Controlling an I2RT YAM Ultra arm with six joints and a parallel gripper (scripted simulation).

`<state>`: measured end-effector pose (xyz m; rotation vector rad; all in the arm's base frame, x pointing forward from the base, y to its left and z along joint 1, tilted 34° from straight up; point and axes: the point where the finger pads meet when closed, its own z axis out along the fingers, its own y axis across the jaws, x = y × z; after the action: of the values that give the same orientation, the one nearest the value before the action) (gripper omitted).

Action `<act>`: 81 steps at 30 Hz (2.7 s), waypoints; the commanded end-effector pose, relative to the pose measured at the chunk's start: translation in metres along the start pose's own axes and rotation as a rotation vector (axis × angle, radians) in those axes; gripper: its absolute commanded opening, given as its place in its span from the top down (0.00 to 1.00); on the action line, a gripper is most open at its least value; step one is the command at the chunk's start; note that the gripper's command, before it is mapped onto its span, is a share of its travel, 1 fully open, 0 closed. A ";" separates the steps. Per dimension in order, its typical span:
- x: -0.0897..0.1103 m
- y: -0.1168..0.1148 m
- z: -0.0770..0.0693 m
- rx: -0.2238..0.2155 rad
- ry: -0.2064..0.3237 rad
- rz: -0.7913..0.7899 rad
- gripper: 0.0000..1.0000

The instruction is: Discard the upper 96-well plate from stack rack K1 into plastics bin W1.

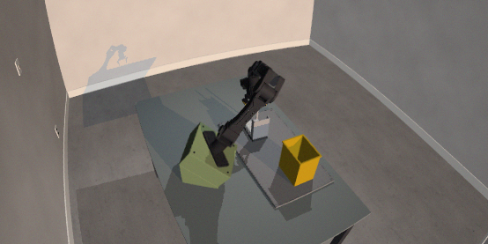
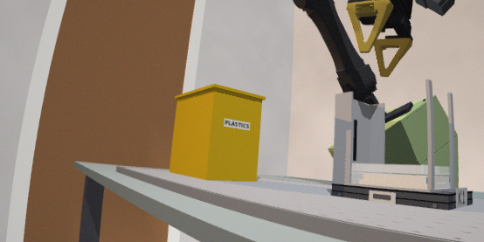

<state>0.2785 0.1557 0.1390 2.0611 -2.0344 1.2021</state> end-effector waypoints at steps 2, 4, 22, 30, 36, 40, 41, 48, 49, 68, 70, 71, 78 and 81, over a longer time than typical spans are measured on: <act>-0.015 -0.006 -0.012 -0.066 -0.092 0.103 0.00; -0.015 -0.006 -0.012 -0.066 -0.092 0.103 0.00; -0.028 -0.026 -0.026 -0.110 -0.171 0.205 0.00; -0.028 -0.026 -0.026 -0.110 -0.171 0.205 0.00; -0.030 -0.025 -0.017 -0.110 -0.171 0.205 0.00; -0.030 -0.025 -0.013 -0.110 -0.171 0.205 0.00; -0.030 -0.025 -0.012 -0.110 -0.171 0.205 0.00; -0.033 -0.024 0.000 -0.109 -0.171 0.205 0.00; -0.033 -0.023 0.001 -0.109 -0.171 0.205 0.00; -0.038 -0.021 0.029 -0.109 -0.171 0.205 0.00; -0.038 -0.021 0.032 -0.109 -0.171 0.205 0.00; -0.038 -0.021 0.032 -0.109 -0.171 0.205 0.00; -0.040 -0.020 0.042 -0.109 -0.171 0.205 0.00; -0.041 -0.019 0.047 -0.109 -0.171 0.205 0.00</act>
<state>0.3208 0.1652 0.0930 1.9843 -2.3685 0.9371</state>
